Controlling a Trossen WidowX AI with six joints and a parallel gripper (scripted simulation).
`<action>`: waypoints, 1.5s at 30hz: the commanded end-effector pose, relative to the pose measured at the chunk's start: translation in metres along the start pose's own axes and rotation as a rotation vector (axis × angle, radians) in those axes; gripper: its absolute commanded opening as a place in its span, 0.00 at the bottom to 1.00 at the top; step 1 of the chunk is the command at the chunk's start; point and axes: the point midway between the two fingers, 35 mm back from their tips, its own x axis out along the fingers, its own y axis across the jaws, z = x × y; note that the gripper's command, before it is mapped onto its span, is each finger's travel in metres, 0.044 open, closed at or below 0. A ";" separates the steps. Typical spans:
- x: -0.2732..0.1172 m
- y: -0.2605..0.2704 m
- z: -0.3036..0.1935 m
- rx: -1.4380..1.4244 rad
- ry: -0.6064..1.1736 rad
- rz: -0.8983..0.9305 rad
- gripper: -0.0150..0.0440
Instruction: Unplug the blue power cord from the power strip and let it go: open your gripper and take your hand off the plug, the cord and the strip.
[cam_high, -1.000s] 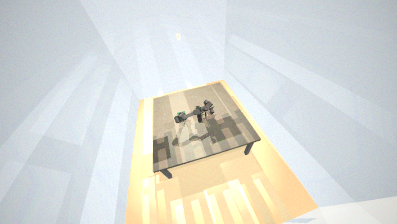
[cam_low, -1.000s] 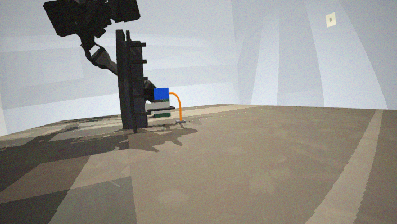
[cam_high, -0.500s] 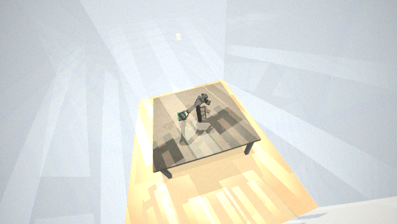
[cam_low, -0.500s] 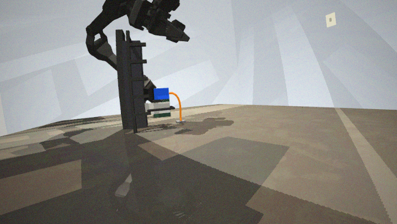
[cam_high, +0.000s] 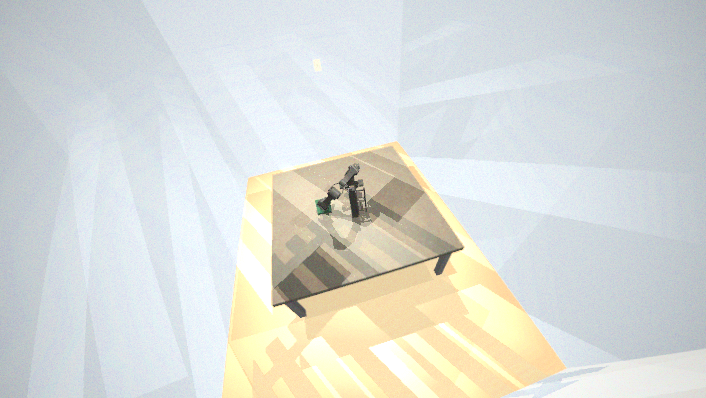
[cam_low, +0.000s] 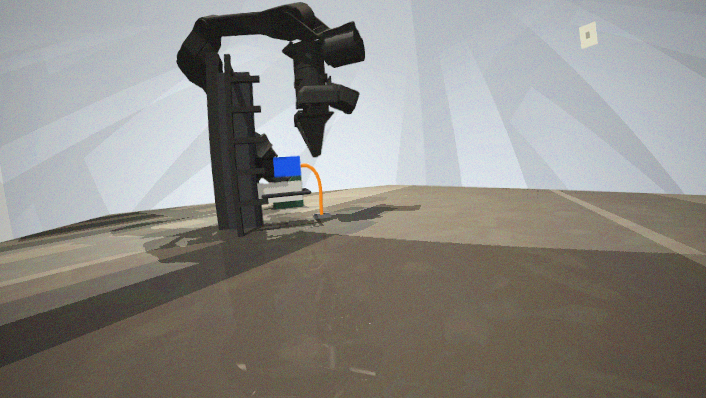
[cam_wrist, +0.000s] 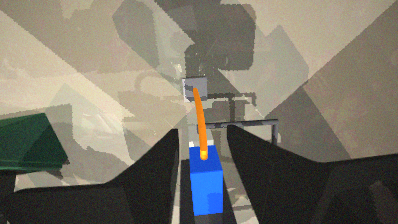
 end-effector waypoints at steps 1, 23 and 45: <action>-0.001 0.000 -0.004 -0.020 0.025 -0.006 0.53; -0.002 -0.002 -0.032 -0.021 0.026 -0.005 0.53; 0.010 -0.002 -0.044 -0.021 0.028 -0.005 0.53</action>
